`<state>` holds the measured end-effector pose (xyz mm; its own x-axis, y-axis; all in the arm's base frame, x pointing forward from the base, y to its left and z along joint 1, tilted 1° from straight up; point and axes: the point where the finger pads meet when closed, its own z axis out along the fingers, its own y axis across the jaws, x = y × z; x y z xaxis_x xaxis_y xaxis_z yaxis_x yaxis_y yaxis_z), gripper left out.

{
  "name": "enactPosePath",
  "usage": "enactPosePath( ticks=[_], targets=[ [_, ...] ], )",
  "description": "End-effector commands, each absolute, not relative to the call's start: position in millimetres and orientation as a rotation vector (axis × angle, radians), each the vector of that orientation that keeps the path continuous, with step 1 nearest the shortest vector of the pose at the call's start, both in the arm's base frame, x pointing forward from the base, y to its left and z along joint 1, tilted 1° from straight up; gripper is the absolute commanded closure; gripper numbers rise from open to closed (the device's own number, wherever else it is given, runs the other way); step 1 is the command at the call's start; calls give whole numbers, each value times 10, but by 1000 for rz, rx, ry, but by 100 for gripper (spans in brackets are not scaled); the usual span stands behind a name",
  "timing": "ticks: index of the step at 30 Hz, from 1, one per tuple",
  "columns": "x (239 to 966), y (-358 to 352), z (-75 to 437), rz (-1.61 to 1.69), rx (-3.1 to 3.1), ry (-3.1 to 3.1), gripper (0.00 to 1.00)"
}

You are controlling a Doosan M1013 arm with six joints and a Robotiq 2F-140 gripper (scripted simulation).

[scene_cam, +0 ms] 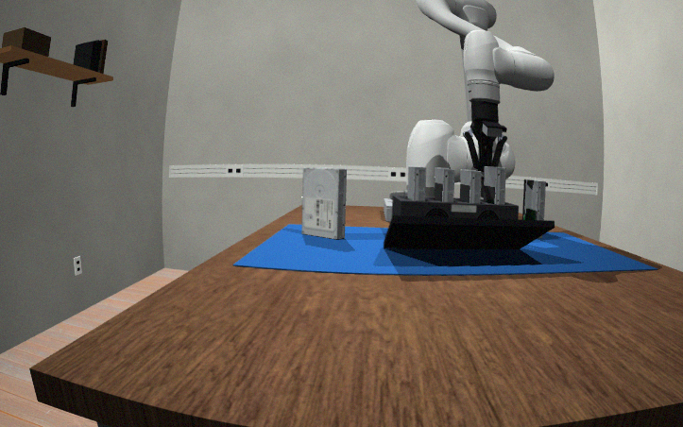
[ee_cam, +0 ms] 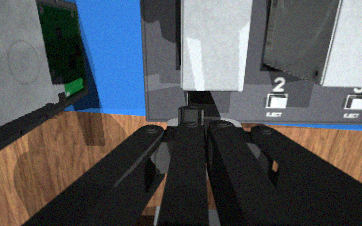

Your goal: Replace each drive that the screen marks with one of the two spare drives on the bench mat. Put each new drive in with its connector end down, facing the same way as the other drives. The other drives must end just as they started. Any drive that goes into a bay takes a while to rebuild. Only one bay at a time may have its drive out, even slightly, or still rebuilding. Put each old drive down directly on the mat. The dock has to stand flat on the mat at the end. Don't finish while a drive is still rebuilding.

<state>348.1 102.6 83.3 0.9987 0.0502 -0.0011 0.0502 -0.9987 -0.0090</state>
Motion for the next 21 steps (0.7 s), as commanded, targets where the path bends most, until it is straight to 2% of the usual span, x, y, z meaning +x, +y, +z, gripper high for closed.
enactPosePath(
  ticks=[1, 21],
  targets=[
    [3485, 1027, 842, 1, -3131, -78, 90],
    [3485, 1025, 1045, 1, -3131, -78, 90]
  ],
)
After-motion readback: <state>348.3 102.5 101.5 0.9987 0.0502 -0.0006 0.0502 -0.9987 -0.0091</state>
